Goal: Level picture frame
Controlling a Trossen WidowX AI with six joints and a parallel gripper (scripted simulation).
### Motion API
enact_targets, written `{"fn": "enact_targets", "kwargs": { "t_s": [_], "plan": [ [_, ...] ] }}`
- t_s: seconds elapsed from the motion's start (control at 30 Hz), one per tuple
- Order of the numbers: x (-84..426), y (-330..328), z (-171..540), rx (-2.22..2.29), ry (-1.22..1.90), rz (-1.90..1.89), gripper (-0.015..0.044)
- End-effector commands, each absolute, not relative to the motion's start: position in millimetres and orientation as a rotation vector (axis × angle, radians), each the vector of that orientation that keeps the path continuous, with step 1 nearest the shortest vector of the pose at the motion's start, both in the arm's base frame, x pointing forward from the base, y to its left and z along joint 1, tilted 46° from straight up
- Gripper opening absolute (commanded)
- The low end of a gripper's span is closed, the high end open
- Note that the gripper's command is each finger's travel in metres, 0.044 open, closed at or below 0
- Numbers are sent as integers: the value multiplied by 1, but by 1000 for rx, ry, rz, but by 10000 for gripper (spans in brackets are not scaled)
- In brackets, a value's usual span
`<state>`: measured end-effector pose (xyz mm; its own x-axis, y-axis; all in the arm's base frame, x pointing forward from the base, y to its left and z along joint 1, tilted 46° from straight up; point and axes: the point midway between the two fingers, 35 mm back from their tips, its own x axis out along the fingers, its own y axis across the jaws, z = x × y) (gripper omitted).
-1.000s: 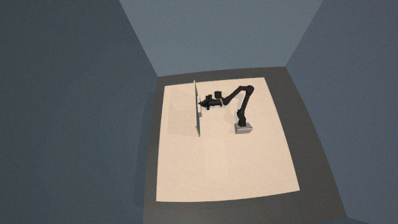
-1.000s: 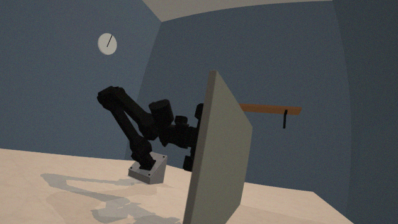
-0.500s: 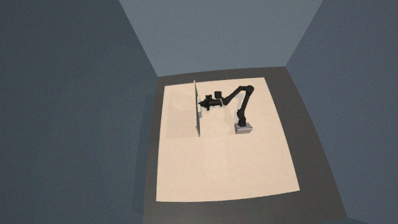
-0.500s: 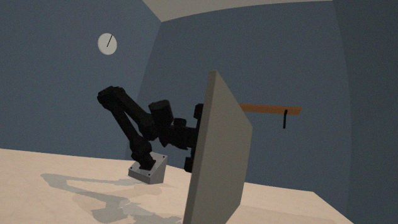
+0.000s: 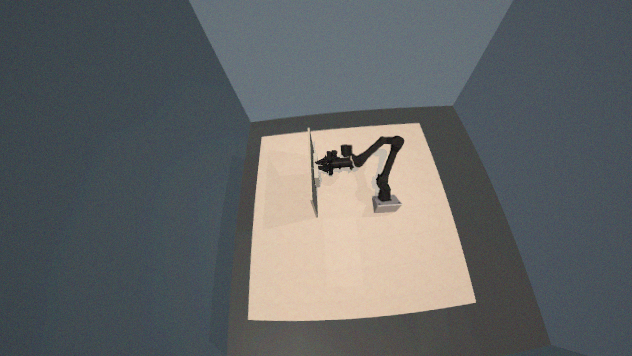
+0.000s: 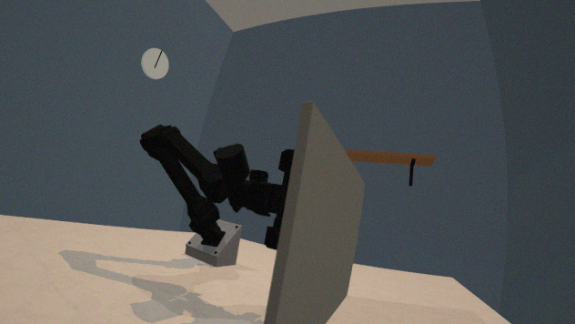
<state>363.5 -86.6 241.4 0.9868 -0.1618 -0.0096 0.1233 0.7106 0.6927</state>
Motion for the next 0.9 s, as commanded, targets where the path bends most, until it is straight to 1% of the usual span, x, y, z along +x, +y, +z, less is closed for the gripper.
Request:
{"fn": "enact_targets", "kwargs": {
  "t_s": [0.0,0.3,0.53,0.87],
  "plan": [
    [344,-85,245,736,-51,-158,260],
    [272,-74,241,639,-42,-154,260],
    [266,-65,250,643,-54,-152,260],
    [195,-23,260,638,-34,-156,260]
  ]
}}
